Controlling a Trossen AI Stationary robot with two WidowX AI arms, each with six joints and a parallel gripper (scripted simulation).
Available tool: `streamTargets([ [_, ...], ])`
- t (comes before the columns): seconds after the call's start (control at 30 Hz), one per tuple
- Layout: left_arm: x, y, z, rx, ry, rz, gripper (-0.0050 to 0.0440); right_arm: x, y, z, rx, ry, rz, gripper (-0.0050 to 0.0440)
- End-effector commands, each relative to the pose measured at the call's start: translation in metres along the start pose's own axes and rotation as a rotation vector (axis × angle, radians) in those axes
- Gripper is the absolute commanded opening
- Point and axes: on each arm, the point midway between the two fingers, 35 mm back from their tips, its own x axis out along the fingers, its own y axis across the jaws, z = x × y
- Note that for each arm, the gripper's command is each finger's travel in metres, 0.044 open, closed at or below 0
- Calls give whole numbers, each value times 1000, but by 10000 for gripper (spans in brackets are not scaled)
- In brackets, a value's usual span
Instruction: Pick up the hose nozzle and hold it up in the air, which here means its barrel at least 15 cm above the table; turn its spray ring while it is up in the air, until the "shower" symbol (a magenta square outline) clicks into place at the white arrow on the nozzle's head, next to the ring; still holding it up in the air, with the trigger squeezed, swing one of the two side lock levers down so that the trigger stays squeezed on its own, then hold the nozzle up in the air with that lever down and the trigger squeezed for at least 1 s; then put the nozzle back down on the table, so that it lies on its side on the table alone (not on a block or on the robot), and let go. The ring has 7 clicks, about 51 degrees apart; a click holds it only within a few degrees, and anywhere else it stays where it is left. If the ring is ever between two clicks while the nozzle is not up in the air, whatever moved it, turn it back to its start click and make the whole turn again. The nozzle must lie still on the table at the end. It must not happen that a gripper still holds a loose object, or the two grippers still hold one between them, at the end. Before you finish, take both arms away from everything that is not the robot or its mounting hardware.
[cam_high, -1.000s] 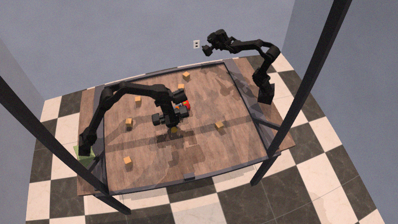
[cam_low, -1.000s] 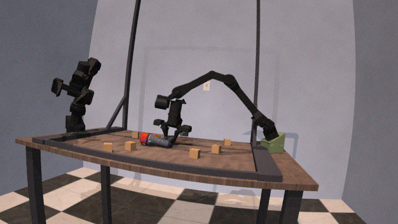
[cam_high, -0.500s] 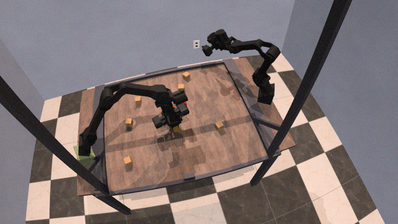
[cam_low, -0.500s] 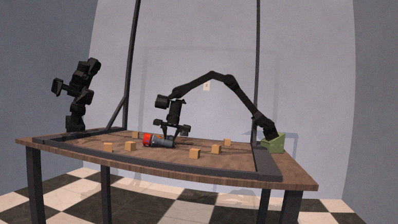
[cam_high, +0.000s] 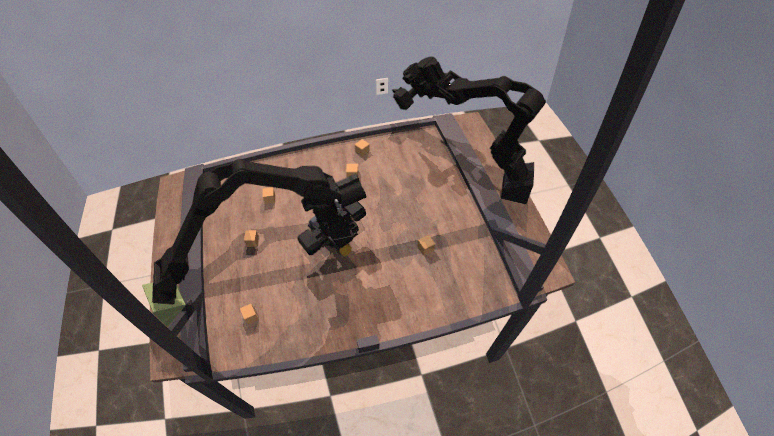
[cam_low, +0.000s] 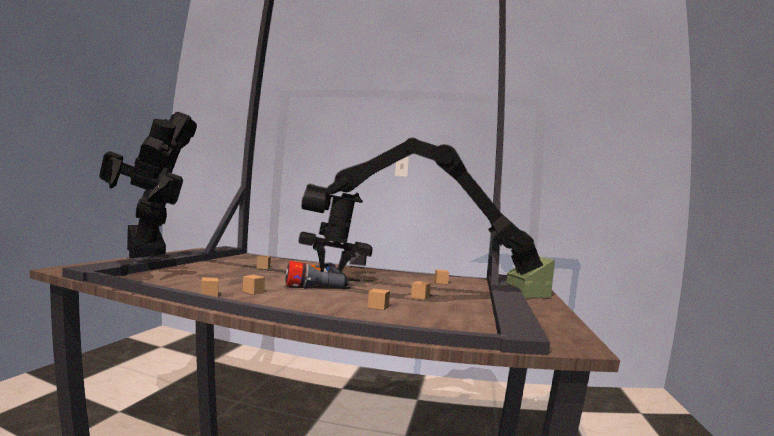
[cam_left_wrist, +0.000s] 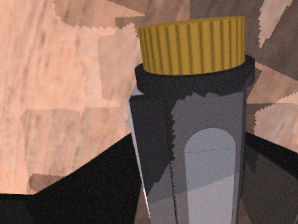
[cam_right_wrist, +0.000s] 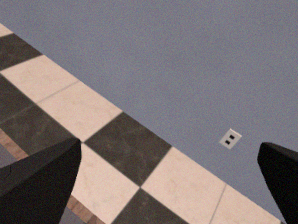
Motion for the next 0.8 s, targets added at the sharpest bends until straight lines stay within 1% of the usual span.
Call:
streamTargets([
  [0.0,-15,8,-1,-17,-4,40,170,-2,0,9,4,-23,3,408],
  [0.27,-15,9,0,-165,12,42,170,-2,0,9,4,-23,3,408],
  [0.37,-15,9,0,-148,10,41,170,-2,0,9,4,-23,3,408],
  [0.4,-15,9,0,-198,15,42,170,-2,0,9,4,-23,3,408],
  [0.77,-15,11,1,-379,33,45,170,-2,0,9,4,-23,3,408],
])
